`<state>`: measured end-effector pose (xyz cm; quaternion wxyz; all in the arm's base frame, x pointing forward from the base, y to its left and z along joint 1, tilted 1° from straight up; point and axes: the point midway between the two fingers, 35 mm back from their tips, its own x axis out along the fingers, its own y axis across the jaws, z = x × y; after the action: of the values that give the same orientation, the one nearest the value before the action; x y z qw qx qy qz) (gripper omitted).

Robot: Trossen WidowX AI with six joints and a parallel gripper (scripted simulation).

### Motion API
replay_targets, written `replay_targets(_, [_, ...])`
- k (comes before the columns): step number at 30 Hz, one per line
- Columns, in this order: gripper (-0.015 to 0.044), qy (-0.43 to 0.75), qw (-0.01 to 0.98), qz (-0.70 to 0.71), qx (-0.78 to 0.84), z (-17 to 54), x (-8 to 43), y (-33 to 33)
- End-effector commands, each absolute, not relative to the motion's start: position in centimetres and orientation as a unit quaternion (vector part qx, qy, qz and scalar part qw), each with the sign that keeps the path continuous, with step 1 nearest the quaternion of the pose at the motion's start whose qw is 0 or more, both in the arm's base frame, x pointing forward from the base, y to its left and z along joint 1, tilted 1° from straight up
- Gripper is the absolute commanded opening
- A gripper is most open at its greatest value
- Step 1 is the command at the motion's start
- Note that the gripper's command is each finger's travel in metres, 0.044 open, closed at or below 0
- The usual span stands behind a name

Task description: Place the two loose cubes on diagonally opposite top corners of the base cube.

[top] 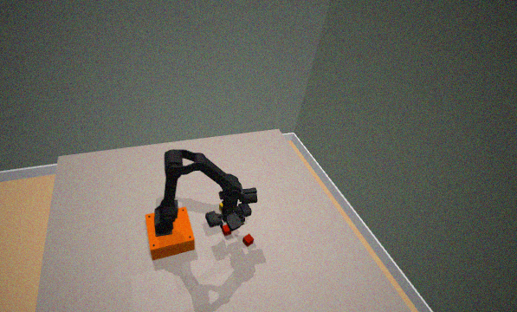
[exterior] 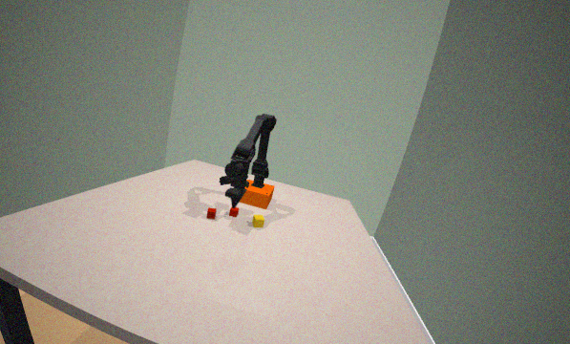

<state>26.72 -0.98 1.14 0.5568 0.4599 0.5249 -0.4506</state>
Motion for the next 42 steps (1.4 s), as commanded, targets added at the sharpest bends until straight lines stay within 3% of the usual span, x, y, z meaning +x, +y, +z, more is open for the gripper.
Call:
replay_targets(1, [0.0265,0.527,0.557,-0.450,0.459,0.5,26.7,-1.0])
replay_targets(18, [0.0265,0.527,0.557,-0.450,0.459,-2.0,26.8,-1.0])
replay_targets(24, [0.0108,0.527,0.557,-0.450,0.459,-2.0,26.8,-1.0])
replay_targets(42, [0.0105,0.527,0.557,-0.450,0.459,2.0,27.2,-1.0])
